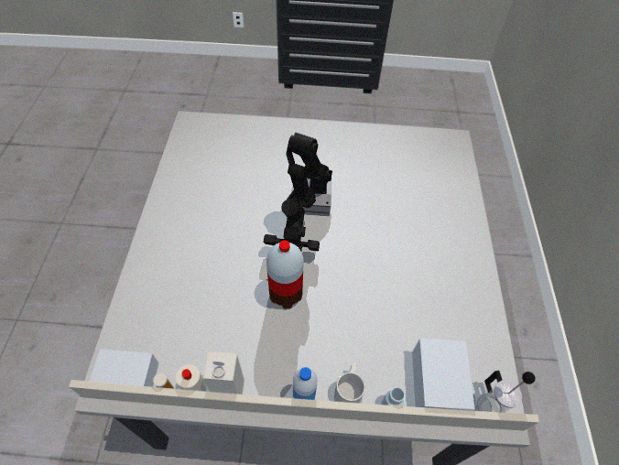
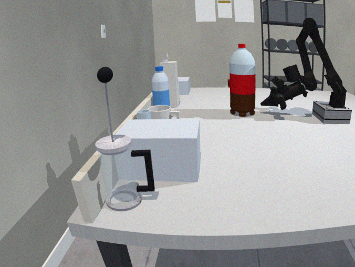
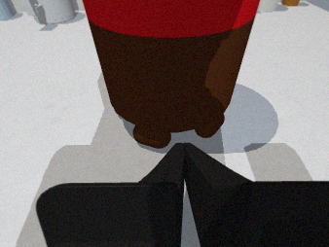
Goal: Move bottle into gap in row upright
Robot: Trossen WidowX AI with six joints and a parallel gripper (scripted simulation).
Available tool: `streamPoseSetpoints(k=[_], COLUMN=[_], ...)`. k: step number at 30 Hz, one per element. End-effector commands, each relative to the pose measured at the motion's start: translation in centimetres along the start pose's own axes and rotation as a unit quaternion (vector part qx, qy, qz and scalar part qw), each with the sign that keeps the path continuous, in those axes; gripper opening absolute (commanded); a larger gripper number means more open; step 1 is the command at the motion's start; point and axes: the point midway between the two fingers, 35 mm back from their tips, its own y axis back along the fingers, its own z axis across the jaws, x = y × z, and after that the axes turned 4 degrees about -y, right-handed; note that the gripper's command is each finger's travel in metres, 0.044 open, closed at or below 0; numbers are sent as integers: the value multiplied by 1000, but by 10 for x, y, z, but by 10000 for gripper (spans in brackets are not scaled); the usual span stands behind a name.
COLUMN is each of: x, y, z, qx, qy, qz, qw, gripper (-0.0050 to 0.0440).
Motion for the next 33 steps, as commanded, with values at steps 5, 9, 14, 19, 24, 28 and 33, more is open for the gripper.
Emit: streamPoseSetpoints(k=[5,9,14,19,24,28,33], x=[-5,-6,-7,-6,-7,-8,-8], y=[-2,-3,-4,-5,-6,-7,-8], z=[0,0,0,1,0,0,1], qx=[2,2,3,2,3,3,2], qy=[0,0,0,0,0,0,0], qz=[-7,-7,-8,-7,-8,-8,-7], qw=[1000,1000,1000,1000,1000,1000,1000], gripper=[-50,-50,-50,-50,-50,-50,-50])
